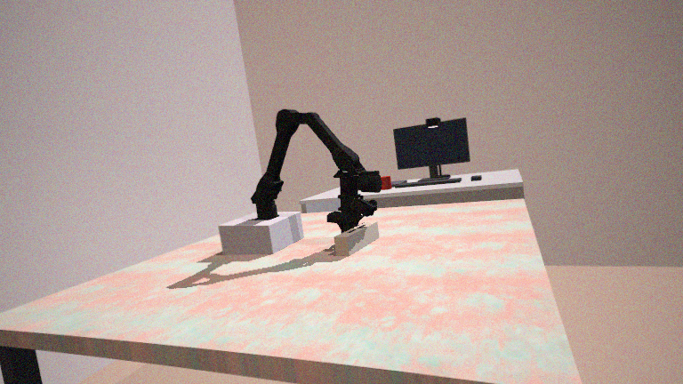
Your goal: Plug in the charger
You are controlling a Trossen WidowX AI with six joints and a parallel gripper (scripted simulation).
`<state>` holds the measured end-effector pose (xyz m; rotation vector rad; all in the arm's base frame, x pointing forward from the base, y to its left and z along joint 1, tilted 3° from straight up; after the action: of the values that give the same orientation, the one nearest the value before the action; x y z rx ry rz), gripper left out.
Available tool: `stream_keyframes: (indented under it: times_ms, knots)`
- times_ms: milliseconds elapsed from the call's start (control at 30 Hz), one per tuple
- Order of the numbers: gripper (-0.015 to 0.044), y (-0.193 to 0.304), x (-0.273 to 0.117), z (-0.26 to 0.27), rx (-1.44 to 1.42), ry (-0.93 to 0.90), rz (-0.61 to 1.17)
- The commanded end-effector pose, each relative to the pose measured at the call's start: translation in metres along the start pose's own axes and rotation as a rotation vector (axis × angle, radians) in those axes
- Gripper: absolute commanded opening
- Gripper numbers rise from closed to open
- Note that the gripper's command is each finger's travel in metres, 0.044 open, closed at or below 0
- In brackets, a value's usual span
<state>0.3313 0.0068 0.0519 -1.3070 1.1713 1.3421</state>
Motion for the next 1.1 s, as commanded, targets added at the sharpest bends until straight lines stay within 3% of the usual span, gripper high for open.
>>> stream_keyframes:
  times_ms: [0, 1067]
  knots:
    - [0.0, -0.0061, -0.003, -0.001, 0.0, 0.008, -0.041]
    - [0.0, -0.0044, -0.0009, -0.0007, 0.0, 0.008, -0.041]
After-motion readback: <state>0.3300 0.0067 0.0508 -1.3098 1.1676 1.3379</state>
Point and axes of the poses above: the point midway between the two fingers, 35 mm back from their tips, its own x axis out along the fingers, its own z axis across the jaws, y = z × x, the point moved 8 cm from there along -x, back along the fingers, and after that the axes turned 15 degrees about -x, right-handed, at the moved point
